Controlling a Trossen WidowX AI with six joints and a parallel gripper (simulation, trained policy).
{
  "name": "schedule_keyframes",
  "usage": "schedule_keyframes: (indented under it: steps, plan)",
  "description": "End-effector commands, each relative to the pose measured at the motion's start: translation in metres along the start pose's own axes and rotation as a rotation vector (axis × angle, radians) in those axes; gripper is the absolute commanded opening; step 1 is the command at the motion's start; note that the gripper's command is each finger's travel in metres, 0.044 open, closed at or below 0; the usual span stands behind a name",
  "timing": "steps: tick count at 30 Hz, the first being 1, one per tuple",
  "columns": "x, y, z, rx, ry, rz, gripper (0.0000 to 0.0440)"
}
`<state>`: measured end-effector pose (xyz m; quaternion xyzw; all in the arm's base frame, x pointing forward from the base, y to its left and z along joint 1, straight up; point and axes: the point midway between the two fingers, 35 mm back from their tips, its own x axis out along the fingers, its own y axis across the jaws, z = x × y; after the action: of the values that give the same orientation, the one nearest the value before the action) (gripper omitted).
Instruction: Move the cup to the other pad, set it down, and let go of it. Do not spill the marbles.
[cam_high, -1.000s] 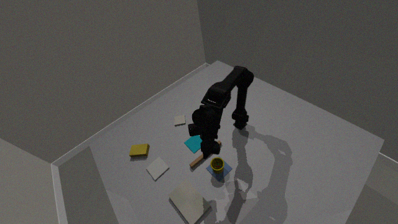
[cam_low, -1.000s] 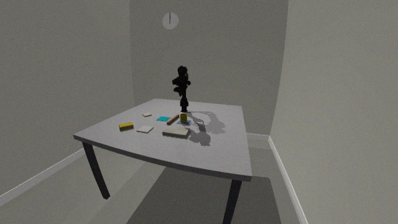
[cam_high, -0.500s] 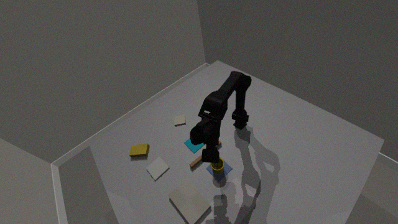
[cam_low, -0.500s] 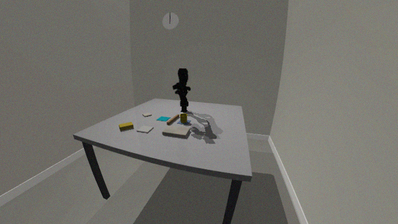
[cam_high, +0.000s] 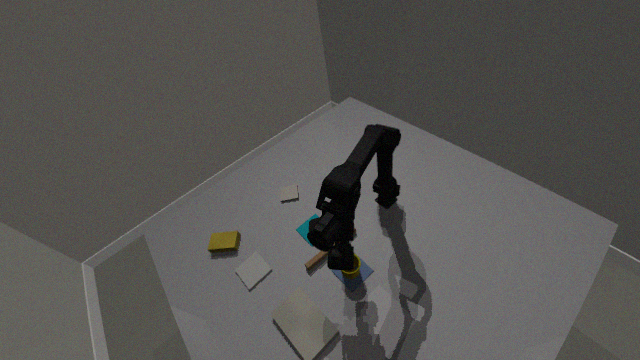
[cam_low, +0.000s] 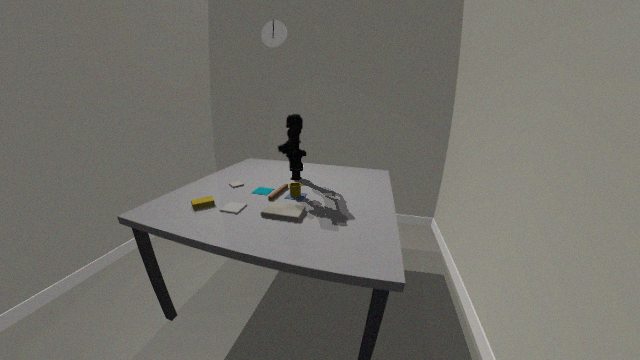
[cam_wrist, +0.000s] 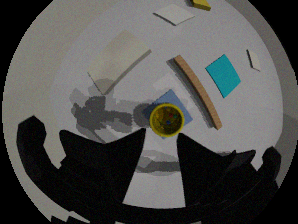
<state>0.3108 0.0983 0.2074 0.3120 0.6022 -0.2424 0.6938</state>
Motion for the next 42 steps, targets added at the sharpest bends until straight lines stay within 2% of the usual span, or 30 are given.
schedule_keyframes:
  steps: [1,19,42]
  plan:
    - [0.009,-0.006,-0.002,0.009,0.016,-0.06,0.0169]
    - [0.058,-0.027,-0.012,0.067,0.053,-0.258,0.0186]
    - [0.125,-0.047,-0.02,0.03,0.073,-0.352,0.02]
